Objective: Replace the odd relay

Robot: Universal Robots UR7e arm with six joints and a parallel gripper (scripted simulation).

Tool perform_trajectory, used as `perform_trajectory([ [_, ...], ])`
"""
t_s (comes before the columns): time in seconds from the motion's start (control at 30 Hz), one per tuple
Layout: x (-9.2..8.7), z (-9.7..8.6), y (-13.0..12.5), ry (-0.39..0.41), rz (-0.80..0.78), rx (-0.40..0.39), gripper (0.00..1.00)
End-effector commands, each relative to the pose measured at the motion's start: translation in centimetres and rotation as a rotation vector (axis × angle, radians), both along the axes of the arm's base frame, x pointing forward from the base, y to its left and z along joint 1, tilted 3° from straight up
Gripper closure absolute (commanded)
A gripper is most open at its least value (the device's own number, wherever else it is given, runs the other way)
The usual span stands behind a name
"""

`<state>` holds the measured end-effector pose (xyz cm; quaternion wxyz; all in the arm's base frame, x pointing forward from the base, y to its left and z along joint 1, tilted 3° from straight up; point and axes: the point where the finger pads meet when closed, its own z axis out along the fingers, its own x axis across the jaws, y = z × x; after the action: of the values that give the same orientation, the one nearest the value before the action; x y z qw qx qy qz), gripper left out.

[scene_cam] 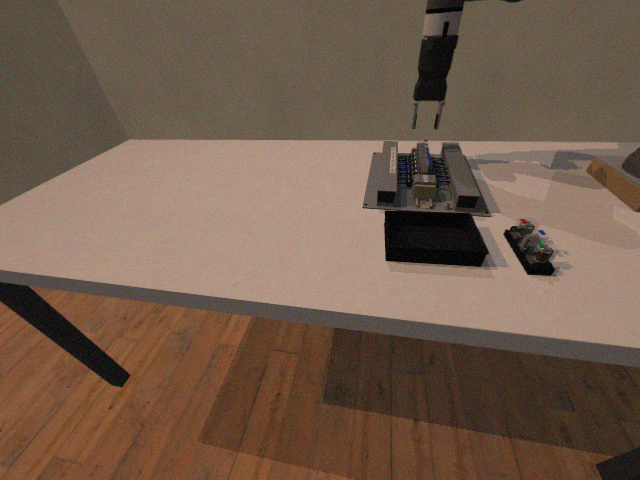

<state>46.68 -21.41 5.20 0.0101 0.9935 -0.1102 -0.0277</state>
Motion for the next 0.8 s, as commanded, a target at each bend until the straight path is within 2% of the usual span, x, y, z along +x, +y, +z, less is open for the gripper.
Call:
perform_trajectory([
  [0.0, 0.07, 0.24, 0.11, -0.001, 0.0, -0.001, 0.0],
  [0.77, 0.14, 0.65, 0.42, -0.001, 0.0, -0.001, 0.0],
])
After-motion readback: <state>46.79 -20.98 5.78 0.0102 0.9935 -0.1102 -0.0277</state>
